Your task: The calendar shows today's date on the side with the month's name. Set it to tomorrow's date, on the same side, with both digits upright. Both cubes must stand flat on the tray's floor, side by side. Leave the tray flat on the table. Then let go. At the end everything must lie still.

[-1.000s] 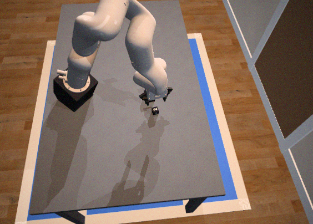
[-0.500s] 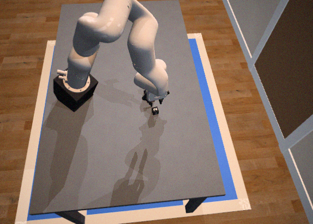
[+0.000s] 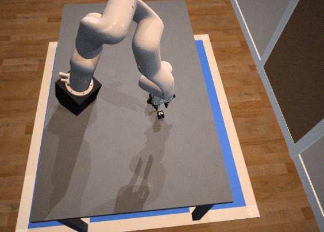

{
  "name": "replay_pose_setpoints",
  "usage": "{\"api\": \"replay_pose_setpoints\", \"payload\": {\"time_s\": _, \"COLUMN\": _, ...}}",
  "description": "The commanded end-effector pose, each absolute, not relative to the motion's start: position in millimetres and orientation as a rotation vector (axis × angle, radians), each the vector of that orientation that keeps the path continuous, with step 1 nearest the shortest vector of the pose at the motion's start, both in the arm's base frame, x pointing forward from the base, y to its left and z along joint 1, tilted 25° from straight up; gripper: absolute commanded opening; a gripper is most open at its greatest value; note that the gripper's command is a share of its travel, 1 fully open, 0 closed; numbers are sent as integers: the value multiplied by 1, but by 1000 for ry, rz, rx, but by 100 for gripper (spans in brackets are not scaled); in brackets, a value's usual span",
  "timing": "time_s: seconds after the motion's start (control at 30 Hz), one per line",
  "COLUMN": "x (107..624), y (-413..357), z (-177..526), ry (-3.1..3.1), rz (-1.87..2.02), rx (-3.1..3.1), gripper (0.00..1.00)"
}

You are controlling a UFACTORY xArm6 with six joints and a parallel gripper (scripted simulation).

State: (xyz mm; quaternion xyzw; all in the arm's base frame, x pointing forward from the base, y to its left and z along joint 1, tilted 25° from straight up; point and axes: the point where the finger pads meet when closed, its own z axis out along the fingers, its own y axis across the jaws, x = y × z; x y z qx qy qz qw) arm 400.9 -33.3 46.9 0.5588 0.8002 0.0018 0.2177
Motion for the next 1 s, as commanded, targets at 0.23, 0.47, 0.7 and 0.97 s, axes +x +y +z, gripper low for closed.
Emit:
{"api": "replay_pose_setpoints", "payload": {"time_s": 0.23, "x": 402, "y": -33, "z": 48, "ry": 2215, "rz": 7, "rx": 1546, "gripper": 49}}
{"api": "replay_pose_setpoints", "payload": {"time_s": 0.47, "x": 402, "y": -33, "z": 48, "ry": 2215, "rz": 7, "rx": 1546, "gripper": 49}}
{"api": "replay_pose_setpoints", "payload": {"time_s": 0.7, "x": 402, "y": -34, "z": 46, "ry": 2214, "rz": 7, "rx": 1546, "gripper": 49}}
{"api": "replay_pose_setpoints", "payload": {"time_s": 0.97, "x": 404, "y": -35, "z": 42, "ry": 2213, "rz": 7, "rx": 1545, "gripper": 49}}
